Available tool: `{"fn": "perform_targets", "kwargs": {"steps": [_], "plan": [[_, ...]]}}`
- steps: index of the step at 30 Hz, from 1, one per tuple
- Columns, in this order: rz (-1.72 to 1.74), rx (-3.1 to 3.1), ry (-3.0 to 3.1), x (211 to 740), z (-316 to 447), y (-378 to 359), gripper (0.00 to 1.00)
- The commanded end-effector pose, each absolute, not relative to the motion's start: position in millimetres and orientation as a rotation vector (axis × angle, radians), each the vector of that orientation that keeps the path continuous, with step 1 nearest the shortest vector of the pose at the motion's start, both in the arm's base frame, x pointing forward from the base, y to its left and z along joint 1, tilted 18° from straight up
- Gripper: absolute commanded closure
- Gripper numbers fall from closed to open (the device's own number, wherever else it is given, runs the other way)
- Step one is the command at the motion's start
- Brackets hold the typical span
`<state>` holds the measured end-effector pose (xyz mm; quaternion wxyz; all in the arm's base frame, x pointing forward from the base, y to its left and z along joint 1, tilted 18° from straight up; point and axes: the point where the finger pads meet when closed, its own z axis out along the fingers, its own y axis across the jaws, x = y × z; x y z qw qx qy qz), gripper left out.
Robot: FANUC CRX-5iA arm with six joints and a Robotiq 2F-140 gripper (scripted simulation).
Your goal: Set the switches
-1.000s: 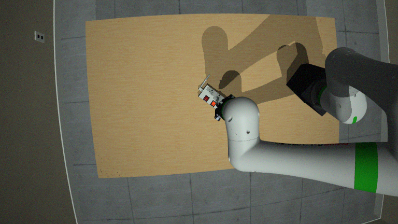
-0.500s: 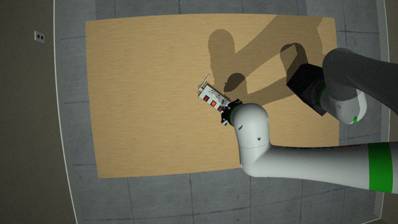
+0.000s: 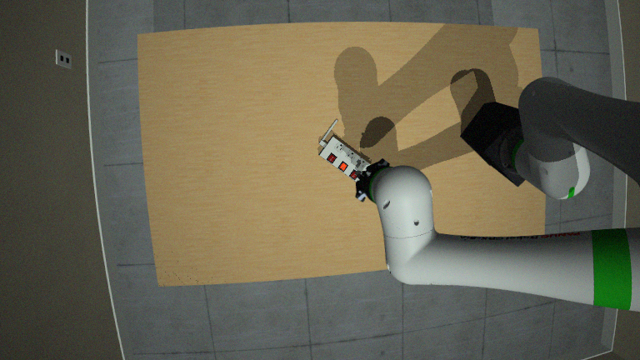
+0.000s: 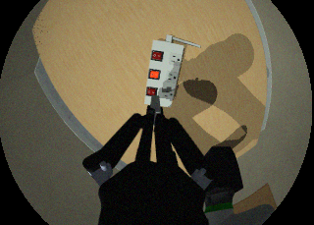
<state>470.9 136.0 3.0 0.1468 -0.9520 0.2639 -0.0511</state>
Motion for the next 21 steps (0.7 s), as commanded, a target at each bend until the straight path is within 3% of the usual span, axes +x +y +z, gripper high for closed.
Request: {"fn": "perform_targets", "kwargs": {"steps": [1, 21], "plan": [[-0.148, -2.74, 0.76, 471.1, 3.2, 135.9, 1.0], [-0.148, -2.74, 0.76, 471.6, 0.6, 136.6, 1.0]]}}
